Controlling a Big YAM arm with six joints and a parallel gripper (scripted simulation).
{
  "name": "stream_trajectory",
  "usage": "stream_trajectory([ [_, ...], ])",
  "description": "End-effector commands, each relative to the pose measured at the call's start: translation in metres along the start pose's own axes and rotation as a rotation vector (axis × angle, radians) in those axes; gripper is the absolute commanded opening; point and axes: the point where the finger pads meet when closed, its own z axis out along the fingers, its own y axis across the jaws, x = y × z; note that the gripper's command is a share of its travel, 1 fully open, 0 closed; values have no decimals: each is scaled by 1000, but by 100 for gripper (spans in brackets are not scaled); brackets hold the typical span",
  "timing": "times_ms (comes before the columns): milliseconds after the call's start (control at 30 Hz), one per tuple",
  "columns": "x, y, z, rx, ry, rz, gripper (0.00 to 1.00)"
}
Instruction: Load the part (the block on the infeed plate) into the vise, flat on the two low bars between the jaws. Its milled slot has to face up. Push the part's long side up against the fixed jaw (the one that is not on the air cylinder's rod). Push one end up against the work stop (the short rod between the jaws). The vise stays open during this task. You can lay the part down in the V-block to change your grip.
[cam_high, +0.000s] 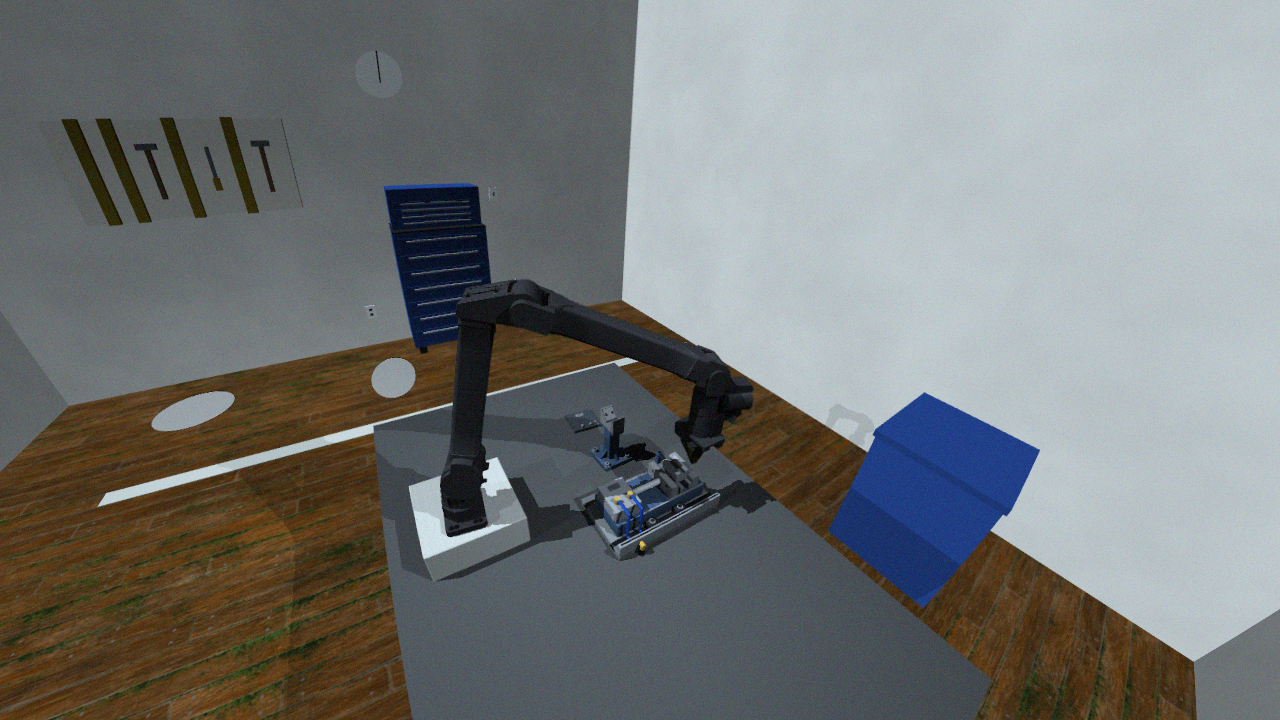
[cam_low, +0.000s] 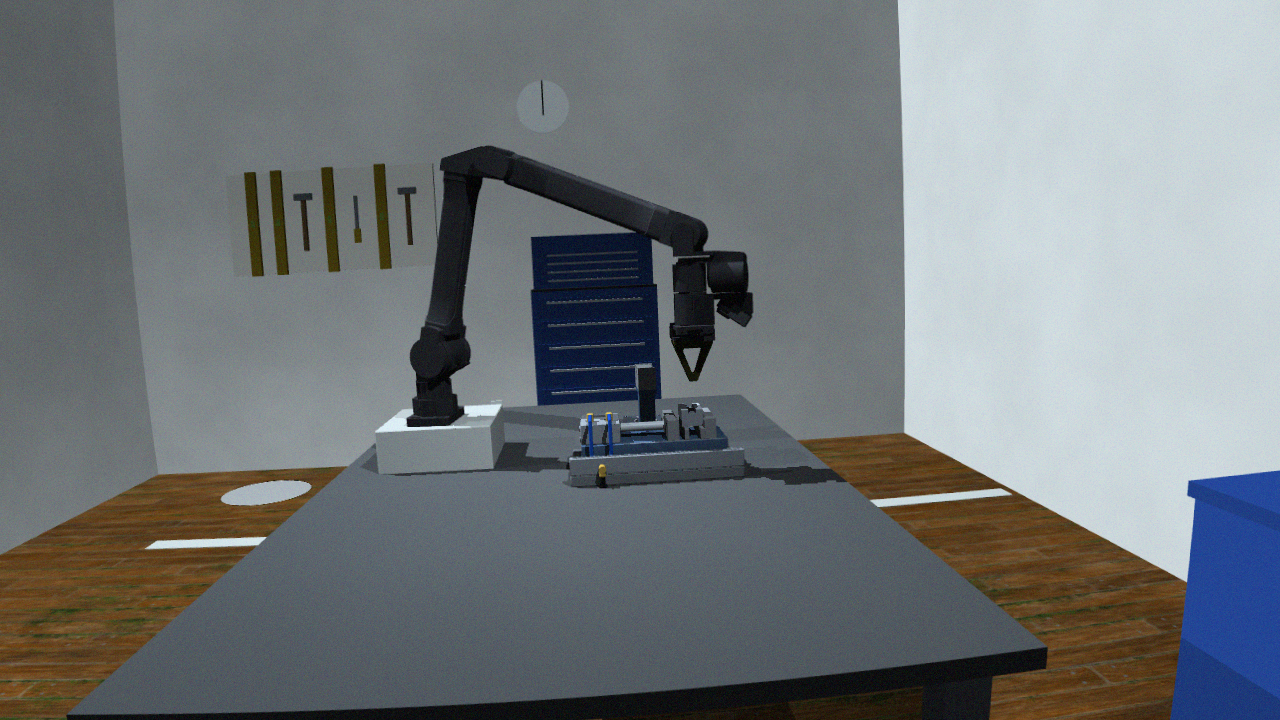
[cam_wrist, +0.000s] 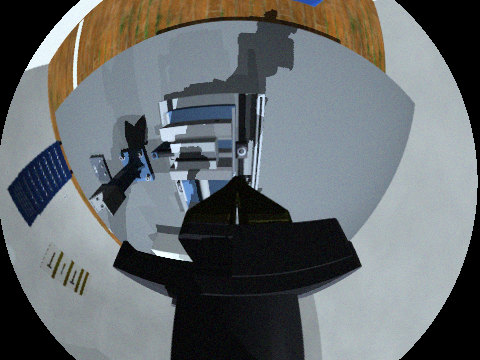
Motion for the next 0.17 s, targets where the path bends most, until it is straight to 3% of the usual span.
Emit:
stream_trajectory([
  [0,-9,-10,-13,8,-24,2,0],
  [133,-9,-10,-13,8,-24,2,0],
])
